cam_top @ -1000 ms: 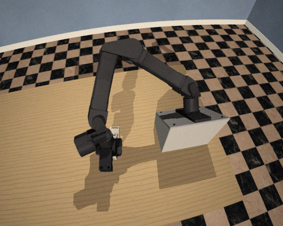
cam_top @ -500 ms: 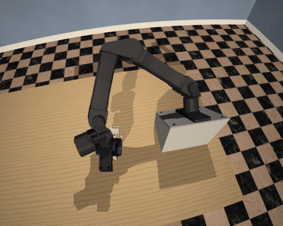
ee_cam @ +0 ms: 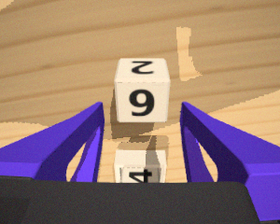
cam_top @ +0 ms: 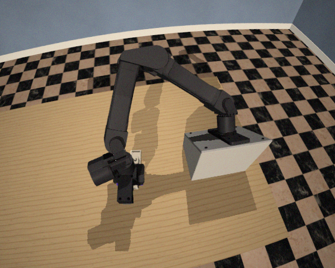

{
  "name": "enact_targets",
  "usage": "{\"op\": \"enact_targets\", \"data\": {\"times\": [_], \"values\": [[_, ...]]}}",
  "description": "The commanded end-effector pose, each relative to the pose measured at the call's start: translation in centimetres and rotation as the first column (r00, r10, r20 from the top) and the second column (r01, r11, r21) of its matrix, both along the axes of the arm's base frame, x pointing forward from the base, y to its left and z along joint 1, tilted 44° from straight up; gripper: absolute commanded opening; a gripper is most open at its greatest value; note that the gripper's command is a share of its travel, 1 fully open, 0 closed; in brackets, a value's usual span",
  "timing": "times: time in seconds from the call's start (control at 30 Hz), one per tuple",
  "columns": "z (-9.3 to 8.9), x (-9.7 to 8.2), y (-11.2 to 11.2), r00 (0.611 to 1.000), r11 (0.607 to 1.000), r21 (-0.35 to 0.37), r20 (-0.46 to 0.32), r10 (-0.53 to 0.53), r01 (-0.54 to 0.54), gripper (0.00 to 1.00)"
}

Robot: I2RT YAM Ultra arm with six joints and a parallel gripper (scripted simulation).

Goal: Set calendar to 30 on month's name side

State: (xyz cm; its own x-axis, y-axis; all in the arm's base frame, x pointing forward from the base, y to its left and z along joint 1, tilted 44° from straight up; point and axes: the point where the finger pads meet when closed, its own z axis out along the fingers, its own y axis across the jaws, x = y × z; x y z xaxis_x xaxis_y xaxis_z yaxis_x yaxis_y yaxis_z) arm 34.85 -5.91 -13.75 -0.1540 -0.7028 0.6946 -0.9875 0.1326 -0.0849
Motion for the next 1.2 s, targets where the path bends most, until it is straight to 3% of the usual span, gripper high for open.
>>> {"op": "enact_targets", "data": {"times": [0.0, 1.17], "values": [[0.2, 0.2, 0.3, 1.0, 1.0, 0.002, 0.008, 0.007, -0.007, 0.47], [-2.0, 0.2, -1.8, 1.0, 1.0, 0.001, 0.008, 0.007, -0.007, 0.47]]}}
